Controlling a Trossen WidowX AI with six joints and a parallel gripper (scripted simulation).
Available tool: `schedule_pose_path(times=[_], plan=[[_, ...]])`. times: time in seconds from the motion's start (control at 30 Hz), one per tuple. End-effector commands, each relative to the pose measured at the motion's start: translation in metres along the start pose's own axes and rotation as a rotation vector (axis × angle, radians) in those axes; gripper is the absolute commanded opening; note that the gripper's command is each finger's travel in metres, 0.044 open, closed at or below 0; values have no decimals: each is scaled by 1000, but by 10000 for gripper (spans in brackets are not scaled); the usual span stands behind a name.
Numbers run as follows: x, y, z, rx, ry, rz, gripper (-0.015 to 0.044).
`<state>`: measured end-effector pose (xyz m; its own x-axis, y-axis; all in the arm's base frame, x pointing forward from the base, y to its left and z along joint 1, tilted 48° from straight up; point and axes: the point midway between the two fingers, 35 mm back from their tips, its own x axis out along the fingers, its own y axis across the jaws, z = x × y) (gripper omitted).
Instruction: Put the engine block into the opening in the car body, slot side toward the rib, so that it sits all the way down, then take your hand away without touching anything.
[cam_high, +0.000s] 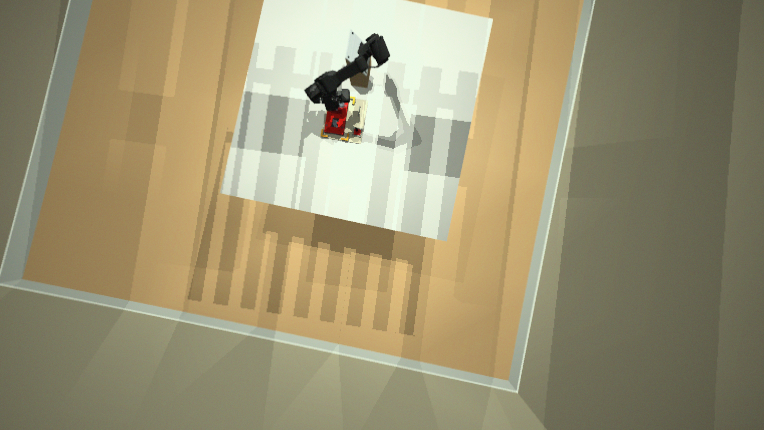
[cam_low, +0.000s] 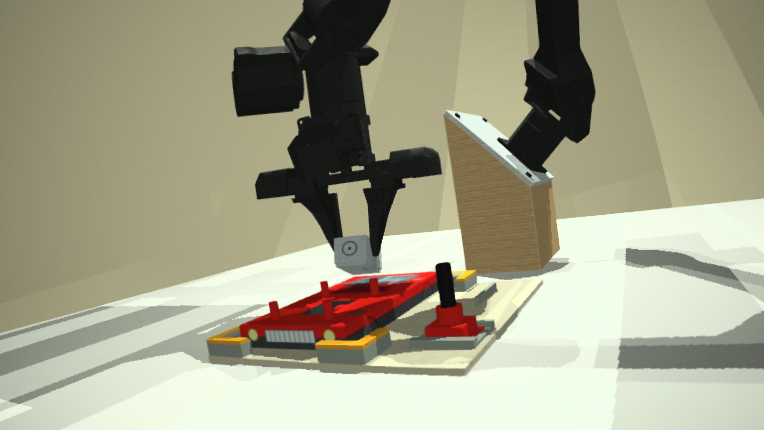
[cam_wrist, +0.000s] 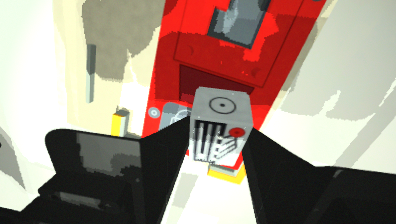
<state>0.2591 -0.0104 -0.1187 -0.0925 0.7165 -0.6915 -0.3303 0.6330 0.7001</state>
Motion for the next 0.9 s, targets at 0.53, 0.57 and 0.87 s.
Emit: schedule_pose_path(times=[0.53, 0.57, 0.87], plan=[[11, 0, 0, 3, -1, 1, 184], [11, 0, 0, 3, -1, 1, 210], [11, 0, 0, 3, -1, 1, 440]])
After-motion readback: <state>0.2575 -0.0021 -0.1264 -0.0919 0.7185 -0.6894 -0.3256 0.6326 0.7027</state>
